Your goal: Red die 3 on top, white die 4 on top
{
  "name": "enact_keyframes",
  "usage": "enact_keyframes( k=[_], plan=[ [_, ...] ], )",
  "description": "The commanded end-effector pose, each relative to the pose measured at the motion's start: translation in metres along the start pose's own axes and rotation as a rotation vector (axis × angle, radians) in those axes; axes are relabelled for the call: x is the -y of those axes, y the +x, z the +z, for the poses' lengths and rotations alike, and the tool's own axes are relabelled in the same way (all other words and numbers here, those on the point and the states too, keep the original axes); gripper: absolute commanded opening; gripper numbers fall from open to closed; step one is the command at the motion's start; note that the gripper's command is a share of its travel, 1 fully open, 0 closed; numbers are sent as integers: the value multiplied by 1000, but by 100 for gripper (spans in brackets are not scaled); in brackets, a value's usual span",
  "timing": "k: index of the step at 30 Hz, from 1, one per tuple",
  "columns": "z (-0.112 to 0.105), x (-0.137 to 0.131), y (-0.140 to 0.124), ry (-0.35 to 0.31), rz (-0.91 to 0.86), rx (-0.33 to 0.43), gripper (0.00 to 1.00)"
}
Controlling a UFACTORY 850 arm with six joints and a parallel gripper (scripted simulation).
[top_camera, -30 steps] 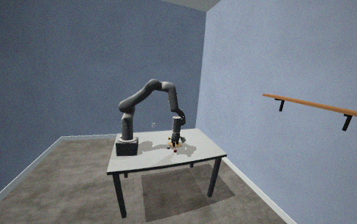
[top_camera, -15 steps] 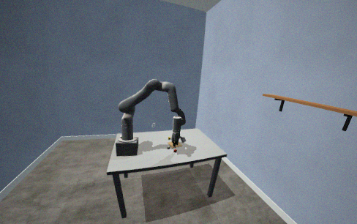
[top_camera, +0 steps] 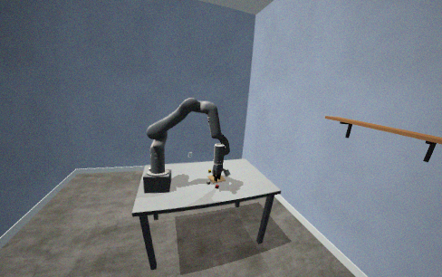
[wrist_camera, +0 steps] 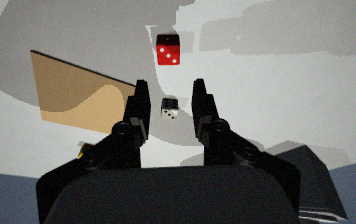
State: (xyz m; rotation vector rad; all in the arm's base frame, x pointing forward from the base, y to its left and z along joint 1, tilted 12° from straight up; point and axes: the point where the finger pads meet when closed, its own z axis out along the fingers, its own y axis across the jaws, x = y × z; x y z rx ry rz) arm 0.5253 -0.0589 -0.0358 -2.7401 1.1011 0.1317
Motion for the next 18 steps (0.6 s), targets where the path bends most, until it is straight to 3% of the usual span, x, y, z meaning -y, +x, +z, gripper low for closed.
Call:
enact_keyframes(
  k=[1, 18],
  plan=[
    [-1, 1, 1, 1, 0, -2, 42],
    [7, 1, 1, 0, 0, -1, 42]
  ],
)
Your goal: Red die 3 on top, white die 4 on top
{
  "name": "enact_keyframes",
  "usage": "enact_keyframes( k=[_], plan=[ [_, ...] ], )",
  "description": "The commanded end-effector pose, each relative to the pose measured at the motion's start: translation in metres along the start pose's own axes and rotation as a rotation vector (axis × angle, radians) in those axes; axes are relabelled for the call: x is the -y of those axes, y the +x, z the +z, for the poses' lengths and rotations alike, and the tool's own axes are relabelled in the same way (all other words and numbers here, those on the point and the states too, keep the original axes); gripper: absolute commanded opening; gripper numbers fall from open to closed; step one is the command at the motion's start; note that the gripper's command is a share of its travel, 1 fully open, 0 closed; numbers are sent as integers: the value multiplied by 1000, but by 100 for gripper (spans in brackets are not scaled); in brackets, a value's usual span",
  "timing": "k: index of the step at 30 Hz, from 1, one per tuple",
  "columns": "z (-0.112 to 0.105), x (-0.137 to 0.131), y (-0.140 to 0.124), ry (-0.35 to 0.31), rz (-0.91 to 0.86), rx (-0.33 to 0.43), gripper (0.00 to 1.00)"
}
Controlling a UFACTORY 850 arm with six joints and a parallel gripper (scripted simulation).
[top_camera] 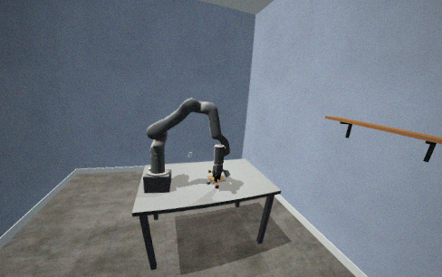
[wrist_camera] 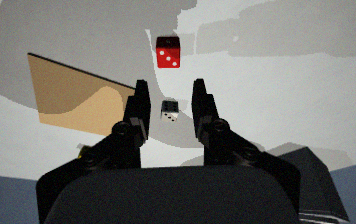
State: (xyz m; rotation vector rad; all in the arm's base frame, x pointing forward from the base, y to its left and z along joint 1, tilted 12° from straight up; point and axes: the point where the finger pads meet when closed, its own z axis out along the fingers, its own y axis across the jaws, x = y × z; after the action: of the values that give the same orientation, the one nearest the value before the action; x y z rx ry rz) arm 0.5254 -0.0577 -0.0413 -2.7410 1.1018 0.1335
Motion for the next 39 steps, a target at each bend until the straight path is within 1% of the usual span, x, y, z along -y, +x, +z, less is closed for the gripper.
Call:
enact_keyframes(
  k=[1, 28, 39],
  plan=[
    [1, 1, 1, 1, 0, -2, 42],
    [36, 2, 2, 1, 0, -2, 42],
    [43, 2, 2, 1, 0, -2, 42]
  ],
)
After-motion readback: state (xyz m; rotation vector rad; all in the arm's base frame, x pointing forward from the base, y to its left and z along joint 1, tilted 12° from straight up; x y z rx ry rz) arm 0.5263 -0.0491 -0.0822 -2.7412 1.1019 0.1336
